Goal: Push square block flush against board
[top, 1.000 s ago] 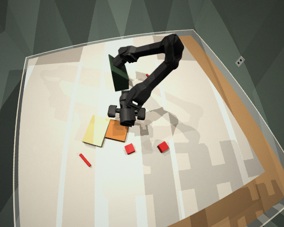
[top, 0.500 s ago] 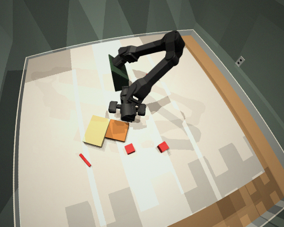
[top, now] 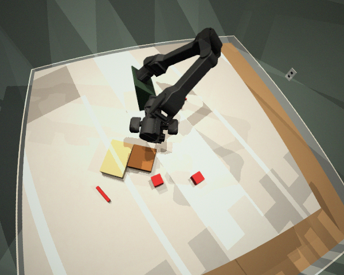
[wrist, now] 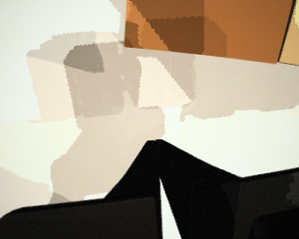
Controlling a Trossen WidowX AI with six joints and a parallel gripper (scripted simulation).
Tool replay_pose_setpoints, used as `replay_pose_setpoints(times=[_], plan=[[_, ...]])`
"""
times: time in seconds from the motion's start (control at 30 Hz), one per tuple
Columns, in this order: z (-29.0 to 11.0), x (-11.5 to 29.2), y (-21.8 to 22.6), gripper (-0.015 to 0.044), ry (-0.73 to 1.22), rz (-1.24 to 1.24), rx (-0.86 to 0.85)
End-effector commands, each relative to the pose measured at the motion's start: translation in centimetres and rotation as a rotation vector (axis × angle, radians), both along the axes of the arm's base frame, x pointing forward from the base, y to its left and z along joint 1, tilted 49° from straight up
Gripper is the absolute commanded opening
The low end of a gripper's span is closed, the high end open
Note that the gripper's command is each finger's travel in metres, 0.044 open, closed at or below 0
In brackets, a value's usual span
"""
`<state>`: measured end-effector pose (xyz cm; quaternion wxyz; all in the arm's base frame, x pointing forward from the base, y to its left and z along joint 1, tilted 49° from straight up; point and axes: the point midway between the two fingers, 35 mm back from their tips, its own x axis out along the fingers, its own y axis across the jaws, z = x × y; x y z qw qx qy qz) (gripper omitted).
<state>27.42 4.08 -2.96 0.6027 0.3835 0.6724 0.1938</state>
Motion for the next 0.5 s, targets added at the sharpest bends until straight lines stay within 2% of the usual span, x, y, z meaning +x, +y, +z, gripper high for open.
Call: replay_pose_setpoints(times=[0.0, 0.47], plan=[[0.1, 1.3, -0.4, 0.0, -0.075, 0.065, -0.011], [-0.2, 6.6, -1.1, 0.0, -0.433, 0.383, -0.024]])
